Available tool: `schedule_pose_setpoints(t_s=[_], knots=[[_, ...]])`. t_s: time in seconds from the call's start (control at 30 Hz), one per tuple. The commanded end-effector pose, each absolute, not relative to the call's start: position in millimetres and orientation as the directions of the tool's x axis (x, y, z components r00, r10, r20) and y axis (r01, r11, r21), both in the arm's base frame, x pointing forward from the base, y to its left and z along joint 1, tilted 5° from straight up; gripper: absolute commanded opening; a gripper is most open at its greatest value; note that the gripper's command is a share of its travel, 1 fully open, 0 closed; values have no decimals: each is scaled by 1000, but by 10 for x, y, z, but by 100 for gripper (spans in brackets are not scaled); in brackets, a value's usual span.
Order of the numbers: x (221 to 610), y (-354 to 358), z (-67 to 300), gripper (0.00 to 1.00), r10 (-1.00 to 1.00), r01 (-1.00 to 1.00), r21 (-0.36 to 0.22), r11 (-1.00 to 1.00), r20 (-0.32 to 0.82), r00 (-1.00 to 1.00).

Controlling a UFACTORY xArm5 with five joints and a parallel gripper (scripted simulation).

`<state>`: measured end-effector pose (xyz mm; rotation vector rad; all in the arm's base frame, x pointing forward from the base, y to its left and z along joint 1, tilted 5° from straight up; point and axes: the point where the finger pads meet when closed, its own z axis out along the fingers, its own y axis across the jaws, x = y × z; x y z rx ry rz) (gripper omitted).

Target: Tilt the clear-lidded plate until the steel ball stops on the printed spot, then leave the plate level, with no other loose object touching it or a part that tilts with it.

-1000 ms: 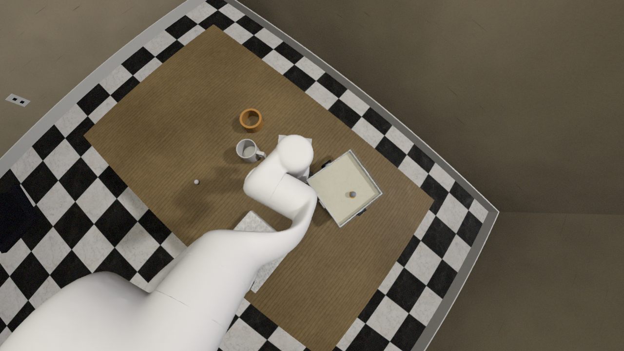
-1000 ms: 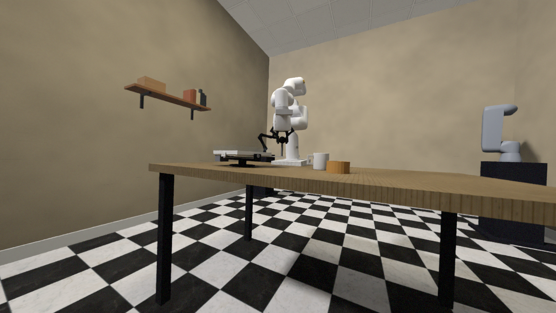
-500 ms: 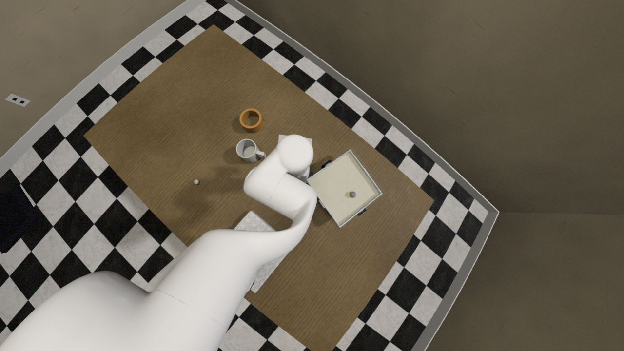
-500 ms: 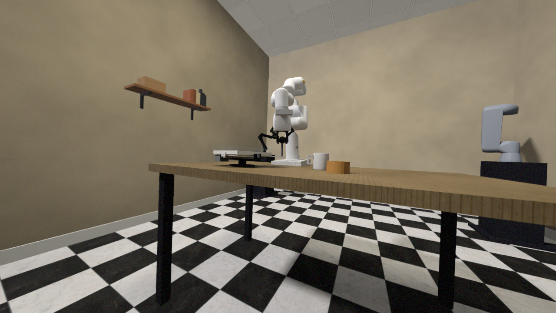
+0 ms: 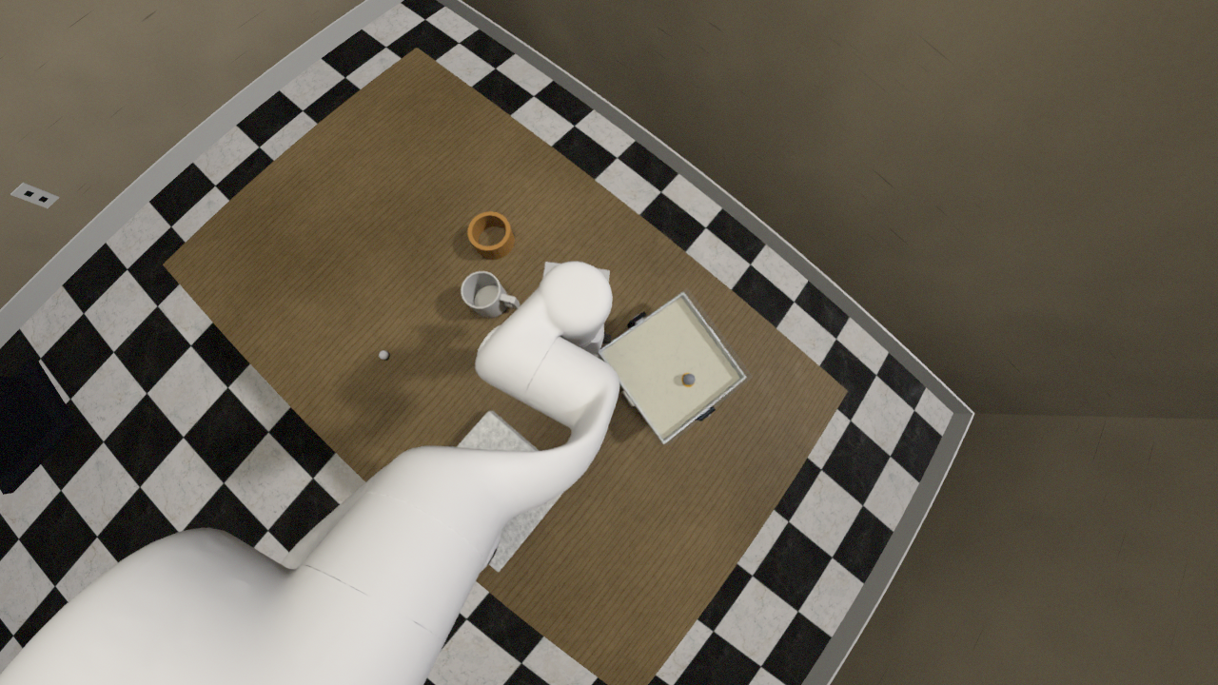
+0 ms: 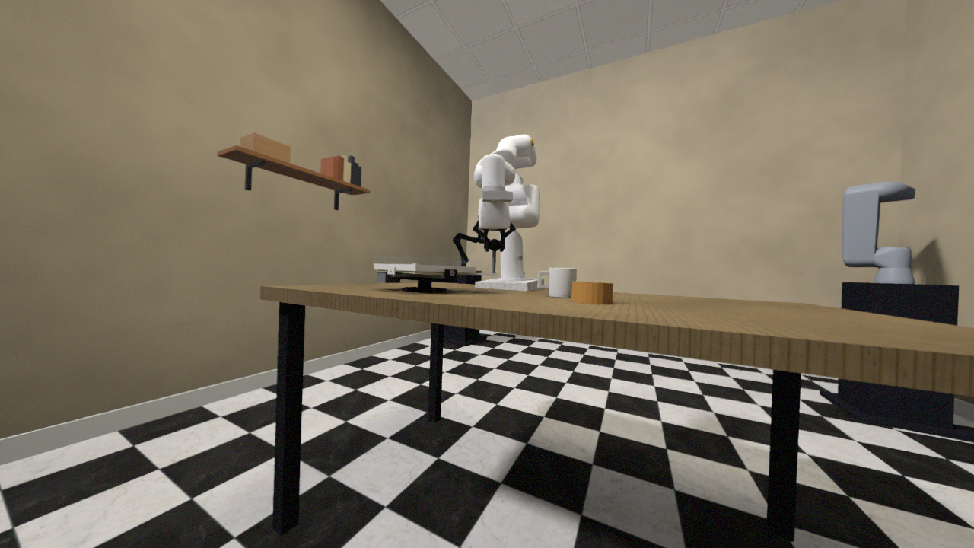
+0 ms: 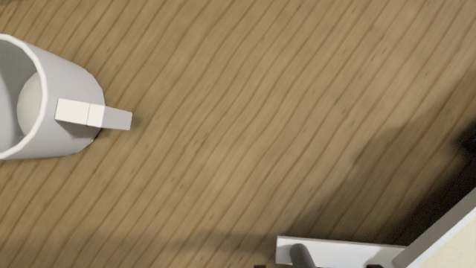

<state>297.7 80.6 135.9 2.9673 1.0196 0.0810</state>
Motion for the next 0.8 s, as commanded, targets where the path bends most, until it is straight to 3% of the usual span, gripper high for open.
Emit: schedule_pose_setpoints(t_s=[0.0,0.77], knots=[[2991,805,1373,0,613,613,22,-790,52,788],[2980,799,1368,0,620,620,22,-784,51,783]])
